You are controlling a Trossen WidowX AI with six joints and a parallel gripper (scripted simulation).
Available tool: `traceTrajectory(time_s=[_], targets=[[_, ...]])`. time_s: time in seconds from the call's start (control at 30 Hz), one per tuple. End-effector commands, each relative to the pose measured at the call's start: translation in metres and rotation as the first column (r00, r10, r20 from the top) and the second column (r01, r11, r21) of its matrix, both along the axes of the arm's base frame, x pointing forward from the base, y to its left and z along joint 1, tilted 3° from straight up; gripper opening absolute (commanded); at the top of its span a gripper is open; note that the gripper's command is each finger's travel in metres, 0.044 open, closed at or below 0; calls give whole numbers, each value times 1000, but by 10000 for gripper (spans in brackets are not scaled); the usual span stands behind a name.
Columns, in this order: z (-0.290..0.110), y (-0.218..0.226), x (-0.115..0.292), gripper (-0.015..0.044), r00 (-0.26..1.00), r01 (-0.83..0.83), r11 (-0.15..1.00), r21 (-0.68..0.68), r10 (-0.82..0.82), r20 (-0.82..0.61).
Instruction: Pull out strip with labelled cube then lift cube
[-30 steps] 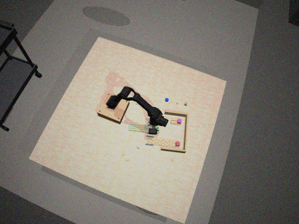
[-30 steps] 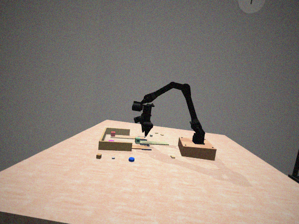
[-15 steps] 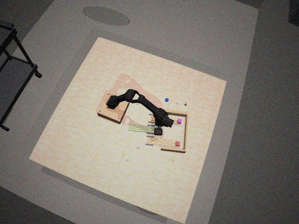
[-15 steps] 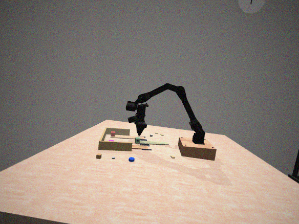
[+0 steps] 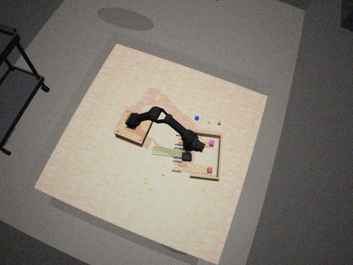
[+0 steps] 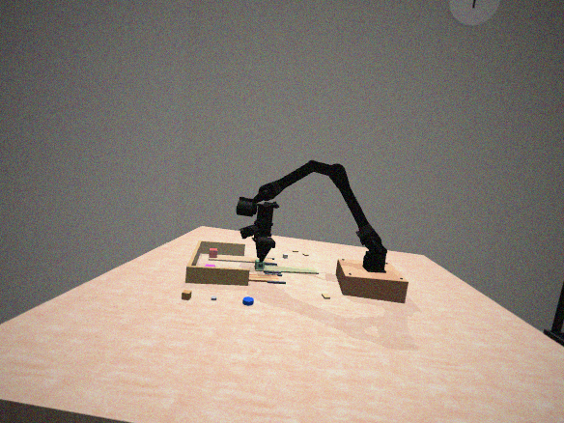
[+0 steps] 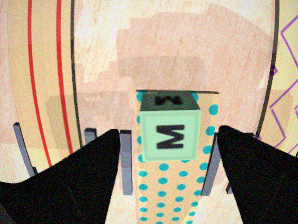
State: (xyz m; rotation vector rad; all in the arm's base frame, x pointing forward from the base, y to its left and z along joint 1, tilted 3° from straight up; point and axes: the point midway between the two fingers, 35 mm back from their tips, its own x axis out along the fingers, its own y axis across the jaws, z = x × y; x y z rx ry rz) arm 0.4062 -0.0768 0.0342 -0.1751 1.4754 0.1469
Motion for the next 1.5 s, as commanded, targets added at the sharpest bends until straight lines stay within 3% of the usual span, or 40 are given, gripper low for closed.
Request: traceTrajectory(time_s=[0.0, 0.53, 0.63, 0.93, 1.07, 1.47], targets=[[-9, -1, -1, 250, 1000, 3, 1000, -4, -3, -8], [-27, -1, 0, 250, 1000, 3, 1000, -4, -3, -8], [-25, 0, 1, 171, 1000, 2, 1000, 1, -2, -5], [-25, 0, 1, 111, 1000, 2, 1000, 1, -2, -5], [-23, 0, -2, 6, 1000, 2, 1000, 1, -2, -5], [5, 9, -48, 0, 1000, 3, 1000, -2, -3, -11]])
